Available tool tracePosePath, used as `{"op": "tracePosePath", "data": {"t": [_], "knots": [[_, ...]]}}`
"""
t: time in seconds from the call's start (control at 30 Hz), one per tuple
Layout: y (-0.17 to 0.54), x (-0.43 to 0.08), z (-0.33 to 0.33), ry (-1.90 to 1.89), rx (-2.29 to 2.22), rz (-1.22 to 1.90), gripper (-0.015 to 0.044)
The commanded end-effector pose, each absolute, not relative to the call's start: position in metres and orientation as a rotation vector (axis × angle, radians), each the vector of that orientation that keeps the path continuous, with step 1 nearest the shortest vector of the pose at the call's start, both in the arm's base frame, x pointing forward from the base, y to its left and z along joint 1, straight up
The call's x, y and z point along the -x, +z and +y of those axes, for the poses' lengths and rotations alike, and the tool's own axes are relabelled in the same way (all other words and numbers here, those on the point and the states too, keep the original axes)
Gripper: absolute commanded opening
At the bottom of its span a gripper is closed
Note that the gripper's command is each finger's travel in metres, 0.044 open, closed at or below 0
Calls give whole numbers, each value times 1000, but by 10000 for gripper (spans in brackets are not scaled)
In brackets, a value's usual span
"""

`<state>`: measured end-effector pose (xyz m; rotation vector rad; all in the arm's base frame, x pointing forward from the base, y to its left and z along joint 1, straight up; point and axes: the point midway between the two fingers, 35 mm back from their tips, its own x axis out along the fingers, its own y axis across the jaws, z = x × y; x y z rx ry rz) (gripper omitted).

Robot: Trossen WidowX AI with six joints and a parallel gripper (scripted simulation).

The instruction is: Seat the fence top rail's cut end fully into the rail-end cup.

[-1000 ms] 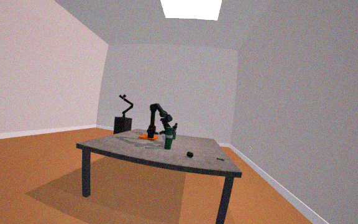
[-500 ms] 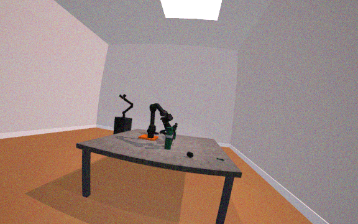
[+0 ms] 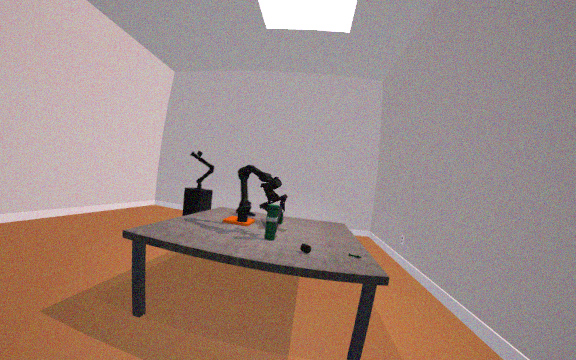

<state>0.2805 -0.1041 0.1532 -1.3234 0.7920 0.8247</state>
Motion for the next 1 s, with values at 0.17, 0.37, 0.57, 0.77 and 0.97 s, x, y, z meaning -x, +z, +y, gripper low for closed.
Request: {"op": "tracePosePath", "data": {"t": [0.17,0.37,0.57,0.77,0.97], "knots": [[193,-274,-52,482,765,971,440],[217,-260,-21,234,371,1028,440],[233,-246,-2,78,122,1033,440],[238,-242,3,9,7,1030,440],[238,-242,3,9,7,1030,440]]}}
